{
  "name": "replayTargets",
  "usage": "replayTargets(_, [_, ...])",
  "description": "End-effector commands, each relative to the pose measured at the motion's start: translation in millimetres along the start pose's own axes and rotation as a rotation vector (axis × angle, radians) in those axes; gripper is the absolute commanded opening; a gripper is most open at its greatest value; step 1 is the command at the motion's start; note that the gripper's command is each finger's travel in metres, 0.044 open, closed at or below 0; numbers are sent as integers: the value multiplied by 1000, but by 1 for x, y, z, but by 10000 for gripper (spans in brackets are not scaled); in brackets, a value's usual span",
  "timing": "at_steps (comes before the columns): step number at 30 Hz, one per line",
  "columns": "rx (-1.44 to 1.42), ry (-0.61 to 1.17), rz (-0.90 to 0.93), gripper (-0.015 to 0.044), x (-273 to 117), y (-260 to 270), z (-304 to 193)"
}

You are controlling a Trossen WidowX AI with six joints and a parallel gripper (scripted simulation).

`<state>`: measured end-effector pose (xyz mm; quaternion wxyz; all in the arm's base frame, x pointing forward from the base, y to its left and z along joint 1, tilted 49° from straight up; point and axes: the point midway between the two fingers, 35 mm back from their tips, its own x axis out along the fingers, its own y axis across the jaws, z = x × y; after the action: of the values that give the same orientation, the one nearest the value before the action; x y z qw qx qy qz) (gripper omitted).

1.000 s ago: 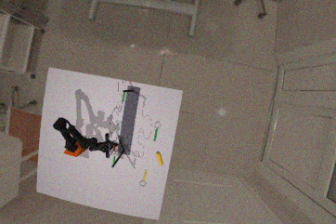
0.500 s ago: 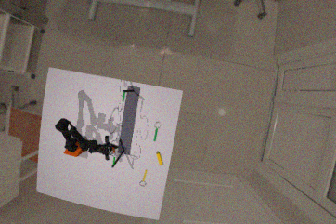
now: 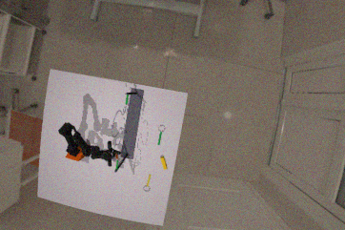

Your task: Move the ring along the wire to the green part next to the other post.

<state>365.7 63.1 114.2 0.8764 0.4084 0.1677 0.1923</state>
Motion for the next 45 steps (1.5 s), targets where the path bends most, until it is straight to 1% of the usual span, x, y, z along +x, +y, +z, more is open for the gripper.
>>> replayTargets(1, [-2, 2, -1, -150, -1, -4, -1])
replayTargets(13, [-2, 2, -1, -150, -2, -14, -2])
replayTargets(26, [-1, 2, 0, -150, 5, -15, -17])
replayTargets(43, [-1, 2, 0, -150, 5, -15, -18])
replayTargets(45, [-6, 2, 3, -97, 5, -14, -17])
